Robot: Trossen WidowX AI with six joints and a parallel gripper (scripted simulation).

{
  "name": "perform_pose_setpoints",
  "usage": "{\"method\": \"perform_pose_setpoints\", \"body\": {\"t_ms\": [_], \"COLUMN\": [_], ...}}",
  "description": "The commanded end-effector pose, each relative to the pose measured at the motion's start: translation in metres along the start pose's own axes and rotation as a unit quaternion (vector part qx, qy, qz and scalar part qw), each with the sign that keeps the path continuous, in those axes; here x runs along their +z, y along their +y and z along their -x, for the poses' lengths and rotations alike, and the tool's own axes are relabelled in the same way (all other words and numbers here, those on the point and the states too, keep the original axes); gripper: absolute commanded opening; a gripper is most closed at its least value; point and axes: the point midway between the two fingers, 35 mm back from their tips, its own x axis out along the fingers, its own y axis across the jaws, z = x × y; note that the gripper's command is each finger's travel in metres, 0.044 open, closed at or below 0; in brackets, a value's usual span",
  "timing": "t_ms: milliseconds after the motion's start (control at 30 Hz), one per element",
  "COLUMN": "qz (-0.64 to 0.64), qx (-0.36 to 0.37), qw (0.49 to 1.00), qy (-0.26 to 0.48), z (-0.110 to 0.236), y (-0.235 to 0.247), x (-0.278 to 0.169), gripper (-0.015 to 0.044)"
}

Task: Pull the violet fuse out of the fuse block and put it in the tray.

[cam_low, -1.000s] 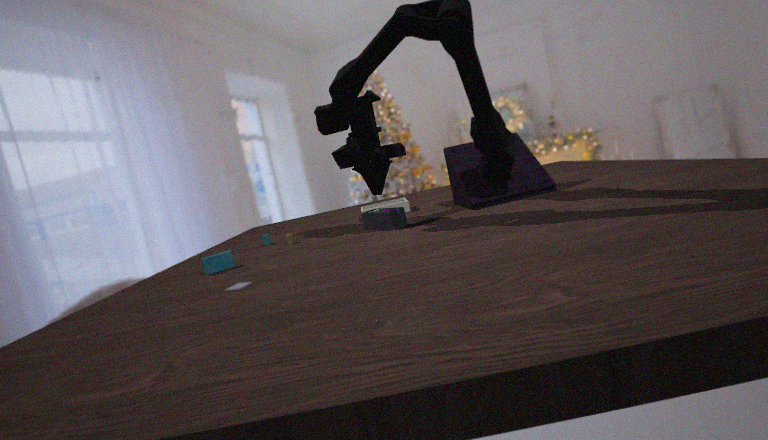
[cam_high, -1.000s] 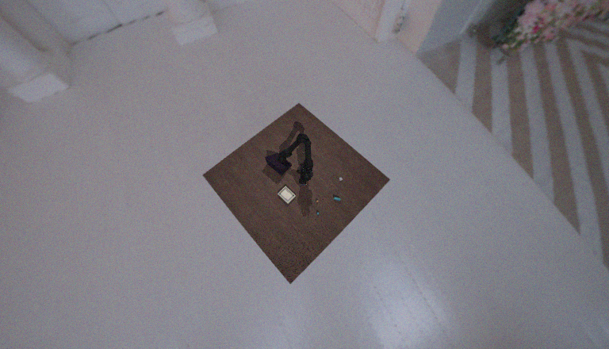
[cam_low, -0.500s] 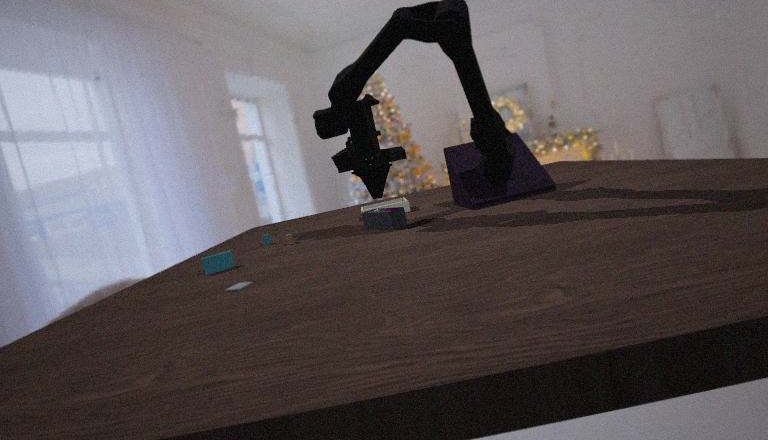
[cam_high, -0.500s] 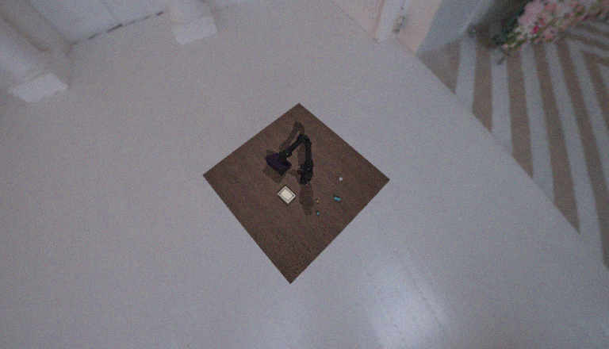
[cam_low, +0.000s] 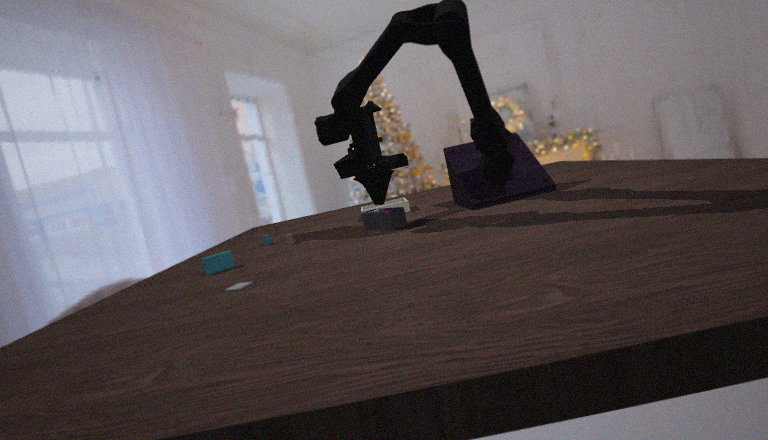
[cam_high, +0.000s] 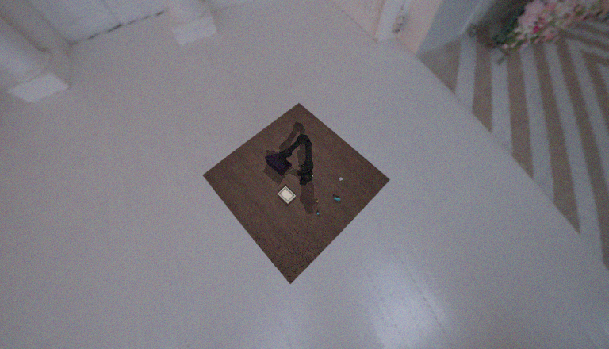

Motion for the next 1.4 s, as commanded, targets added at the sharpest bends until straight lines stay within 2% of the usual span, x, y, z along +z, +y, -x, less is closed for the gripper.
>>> {"method": "perform_pose_setpoints", "body": {"t_ms": [0, 867, 1200, 1367], "qz": [-0.004, -0.004, 0.0, 0.0], "qx": [0.002, 0.002, 0.001, 0.001], "qw": [1.0, 1.0, 1.0, 1.0], "qy": [-0.001, -0.001, 0.0, 0.0], "z": [-0.004, -0.02, -0.018, -0.018], "y": [0.001, 0.001, 0.001, 0.001], "x": [-0.001, -0.001, -0.001, -0.001], "gripper": [0.0065, 0.0065, 0.0, 0.0]}}
